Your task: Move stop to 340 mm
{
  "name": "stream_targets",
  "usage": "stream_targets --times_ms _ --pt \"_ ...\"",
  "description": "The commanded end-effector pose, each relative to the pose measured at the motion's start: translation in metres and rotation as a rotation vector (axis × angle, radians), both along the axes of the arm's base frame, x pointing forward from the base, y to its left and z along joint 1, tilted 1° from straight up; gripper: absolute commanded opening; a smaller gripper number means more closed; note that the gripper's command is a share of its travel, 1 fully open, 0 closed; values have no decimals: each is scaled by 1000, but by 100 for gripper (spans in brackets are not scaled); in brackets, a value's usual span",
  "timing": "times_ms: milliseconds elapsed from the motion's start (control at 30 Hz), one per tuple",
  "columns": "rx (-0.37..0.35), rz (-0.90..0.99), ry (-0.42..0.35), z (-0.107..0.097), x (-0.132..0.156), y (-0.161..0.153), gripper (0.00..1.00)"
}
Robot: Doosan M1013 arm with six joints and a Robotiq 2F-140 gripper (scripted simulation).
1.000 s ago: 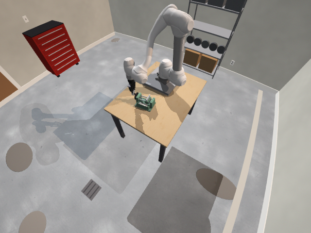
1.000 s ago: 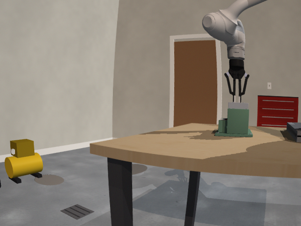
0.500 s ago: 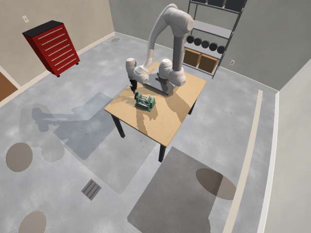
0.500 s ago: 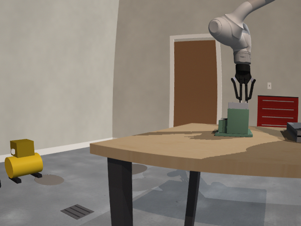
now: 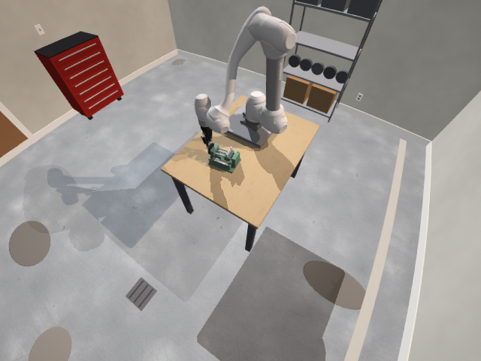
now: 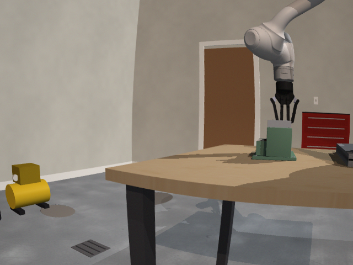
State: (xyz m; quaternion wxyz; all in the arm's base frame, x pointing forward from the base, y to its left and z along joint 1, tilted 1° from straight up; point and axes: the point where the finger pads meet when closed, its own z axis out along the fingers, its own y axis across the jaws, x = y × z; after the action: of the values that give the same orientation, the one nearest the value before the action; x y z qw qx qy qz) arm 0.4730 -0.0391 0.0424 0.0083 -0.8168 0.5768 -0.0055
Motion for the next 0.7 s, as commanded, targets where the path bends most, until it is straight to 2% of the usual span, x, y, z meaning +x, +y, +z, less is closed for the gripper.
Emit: stream_targets --times_ms 0,367,667 --pt "2 -2 1 -5 2 2 4" --pt "2 -2 1 -15 18 8 4" --pt "2 -2 1 -12 35 14 4"
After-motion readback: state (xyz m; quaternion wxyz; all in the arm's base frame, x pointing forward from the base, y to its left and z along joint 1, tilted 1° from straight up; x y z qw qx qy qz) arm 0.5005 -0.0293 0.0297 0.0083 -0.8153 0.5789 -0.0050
